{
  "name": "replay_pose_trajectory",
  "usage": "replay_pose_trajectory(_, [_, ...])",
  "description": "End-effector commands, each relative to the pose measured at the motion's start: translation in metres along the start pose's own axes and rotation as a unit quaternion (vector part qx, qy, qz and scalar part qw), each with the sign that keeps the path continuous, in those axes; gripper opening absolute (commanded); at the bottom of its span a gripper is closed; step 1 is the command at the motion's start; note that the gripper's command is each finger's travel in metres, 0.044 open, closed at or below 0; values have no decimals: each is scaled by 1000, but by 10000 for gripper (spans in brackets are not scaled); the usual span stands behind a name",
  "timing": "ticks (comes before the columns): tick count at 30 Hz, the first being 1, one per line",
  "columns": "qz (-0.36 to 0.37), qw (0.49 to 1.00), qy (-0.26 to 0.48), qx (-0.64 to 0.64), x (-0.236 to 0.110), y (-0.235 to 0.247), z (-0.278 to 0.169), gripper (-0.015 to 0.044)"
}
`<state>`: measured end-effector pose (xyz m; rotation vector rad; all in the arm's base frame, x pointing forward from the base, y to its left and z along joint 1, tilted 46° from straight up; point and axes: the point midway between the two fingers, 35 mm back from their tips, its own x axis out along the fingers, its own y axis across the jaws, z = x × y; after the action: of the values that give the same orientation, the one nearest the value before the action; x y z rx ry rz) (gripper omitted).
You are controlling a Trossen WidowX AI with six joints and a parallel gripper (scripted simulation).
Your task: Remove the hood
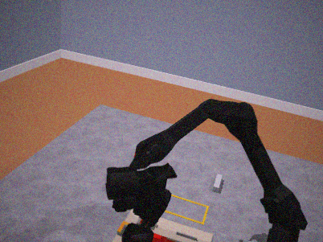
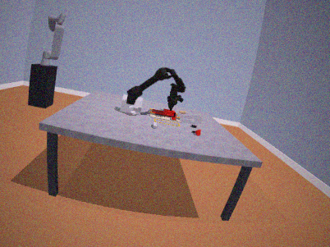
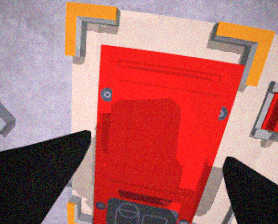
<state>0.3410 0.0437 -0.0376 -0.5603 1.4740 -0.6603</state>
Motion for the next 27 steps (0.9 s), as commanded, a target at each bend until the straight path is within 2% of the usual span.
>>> replay_pose_trajectory(1, [-2, 1000, -1, -3, 3, 0, 0, 440])
replay_pose_trajectory(27, [-2, 1000, -1, -3, 15, 0, 0, 440])
